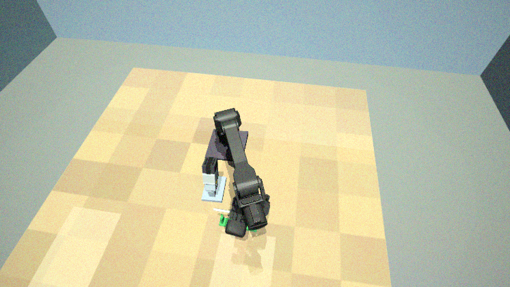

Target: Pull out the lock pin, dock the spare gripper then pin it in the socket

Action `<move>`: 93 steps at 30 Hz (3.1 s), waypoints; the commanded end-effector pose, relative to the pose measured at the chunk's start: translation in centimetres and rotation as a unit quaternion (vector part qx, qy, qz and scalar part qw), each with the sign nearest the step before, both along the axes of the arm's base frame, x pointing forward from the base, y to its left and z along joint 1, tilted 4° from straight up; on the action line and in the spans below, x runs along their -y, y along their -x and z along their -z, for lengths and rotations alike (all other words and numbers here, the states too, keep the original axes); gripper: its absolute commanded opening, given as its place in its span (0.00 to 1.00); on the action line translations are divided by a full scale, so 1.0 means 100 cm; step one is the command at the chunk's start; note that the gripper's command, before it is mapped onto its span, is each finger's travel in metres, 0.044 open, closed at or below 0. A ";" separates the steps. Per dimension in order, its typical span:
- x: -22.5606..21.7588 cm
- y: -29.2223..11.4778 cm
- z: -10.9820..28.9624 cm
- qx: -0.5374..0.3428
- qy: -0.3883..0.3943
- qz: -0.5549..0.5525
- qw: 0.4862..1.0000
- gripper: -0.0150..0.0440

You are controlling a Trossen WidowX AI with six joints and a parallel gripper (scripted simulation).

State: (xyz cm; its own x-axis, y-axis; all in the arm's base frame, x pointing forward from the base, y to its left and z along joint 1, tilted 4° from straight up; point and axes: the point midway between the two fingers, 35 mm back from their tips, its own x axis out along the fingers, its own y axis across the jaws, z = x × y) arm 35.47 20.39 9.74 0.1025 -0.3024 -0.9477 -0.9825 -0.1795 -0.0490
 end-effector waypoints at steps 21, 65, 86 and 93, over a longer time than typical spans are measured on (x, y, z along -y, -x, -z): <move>0.000 0.016 -0.012 -0.001 -0.001 -0.012 1.000 0.25; 0.024 0.117 -0.014 -0.006 0.001 -0.033 0.999 0.25; 0.031 0.112 0.027 -0.005 -0.001 -0.034 0.999 0.25; 0.036 0.112 0.027 -0.004 -0.001 -0.035 0.999 0.25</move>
State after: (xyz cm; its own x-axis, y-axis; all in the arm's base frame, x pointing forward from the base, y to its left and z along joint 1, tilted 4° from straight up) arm 24.24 17.08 7.13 0.1152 -0.2909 -0.9498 -0.9687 -0.2445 -0.0426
